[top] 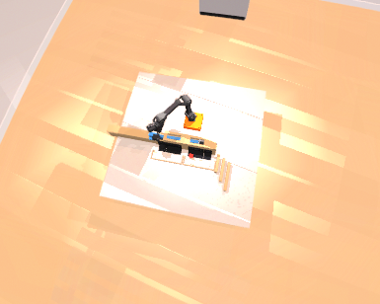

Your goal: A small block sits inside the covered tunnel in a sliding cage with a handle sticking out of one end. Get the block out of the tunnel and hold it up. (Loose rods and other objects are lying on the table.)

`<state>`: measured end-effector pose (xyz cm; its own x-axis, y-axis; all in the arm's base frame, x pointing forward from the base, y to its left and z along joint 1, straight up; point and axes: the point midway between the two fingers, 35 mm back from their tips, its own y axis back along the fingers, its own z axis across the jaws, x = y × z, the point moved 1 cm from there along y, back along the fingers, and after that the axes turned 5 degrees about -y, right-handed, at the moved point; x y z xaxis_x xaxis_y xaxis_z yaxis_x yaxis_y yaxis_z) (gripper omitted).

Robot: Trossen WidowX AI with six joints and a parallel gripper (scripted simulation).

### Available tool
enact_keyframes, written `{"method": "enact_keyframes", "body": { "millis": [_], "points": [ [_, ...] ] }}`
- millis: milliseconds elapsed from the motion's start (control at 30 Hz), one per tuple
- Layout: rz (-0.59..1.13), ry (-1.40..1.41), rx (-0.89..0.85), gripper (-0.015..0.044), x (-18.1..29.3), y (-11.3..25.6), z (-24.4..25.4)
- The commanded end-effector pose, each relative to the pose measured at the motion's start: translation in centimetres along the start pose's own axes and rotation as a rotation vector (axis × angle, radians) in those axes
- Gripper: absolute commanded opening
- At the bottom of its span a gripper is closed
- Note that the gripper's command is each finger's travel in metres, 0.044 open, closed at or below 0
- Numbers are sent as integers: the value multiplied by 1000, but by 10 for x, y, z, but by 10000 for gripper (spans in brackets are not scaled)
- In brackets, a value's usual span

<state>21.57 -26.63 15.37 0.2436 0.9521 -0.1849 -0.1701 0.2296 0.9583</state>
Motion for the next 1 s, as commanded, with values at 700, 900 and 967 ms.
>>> {"method": "enact_keyframes", "body": {
  "millis": [700,900,967],
  "points": [
    [-8,-2,0,440,-40,-24,-3],
    [-8,-2,0,440,-38,-34,-5],
    [-8,-2,0,440,-38,-37,-6]
  ]
}}
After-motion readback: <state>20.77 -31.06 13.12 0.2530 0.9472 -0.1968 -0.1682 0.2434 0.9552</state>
